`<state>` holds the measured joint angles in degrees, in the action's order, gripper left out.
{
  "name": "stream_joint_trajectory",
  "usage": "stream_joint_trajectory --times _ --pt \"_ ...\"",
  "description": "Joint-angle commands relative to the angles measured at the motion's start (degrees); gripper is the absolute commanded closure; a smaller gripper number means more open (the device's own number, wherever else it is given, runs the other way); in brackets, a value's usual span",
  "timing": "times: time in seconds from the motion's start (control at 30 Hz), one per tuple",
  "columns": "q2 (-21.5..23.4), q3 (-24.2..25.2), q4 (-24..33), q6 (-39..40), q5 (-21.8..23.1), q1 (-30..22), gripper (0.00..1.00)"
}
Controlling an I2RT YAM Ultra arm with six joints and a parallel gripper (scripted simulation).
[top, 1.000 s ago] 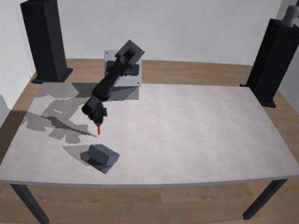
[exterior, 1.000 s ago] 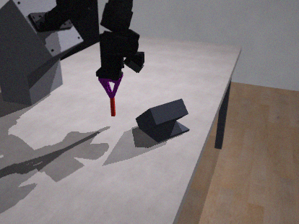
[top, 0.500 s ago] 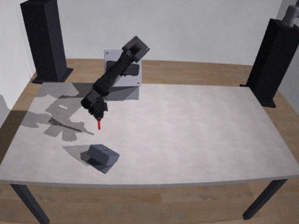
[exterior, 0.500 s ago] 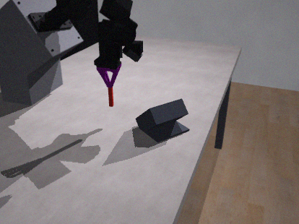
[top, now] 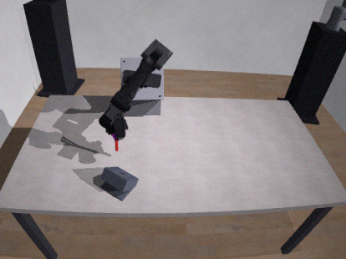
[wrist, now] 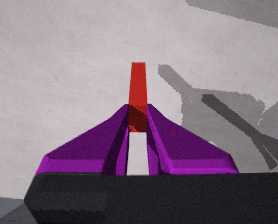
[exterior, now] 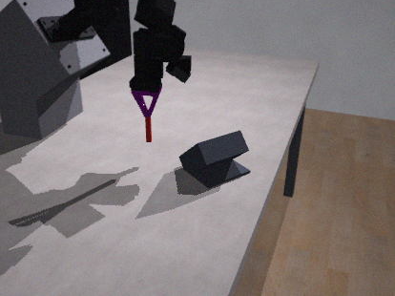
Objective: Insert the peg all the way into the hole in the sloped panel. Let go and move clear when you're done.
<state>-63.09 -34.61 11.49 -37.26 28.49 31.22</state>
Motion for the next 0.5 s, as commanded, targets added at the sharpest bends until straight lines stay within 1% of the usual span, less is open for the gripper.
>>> stream_joint_trajectory --times 0.0,0.1,0.13,0.2,0.47 --pt "1.99 1.14 -2.14 -1.19 -2.63 -1.26 1.0" --pt "2.13 1.29 -2.42 -1.34 -3.1 -1.64 1.0" --pt "2.4 0.4 -2.78 -1.42 -3.7 -2.1 1.0" --pt "2.56 1.76 -3.31 -1.81 -4.56 -2.81 1.0" --pt "3.71 2.98 -5.57 -3.04 -8.3 -5.84 1.0"
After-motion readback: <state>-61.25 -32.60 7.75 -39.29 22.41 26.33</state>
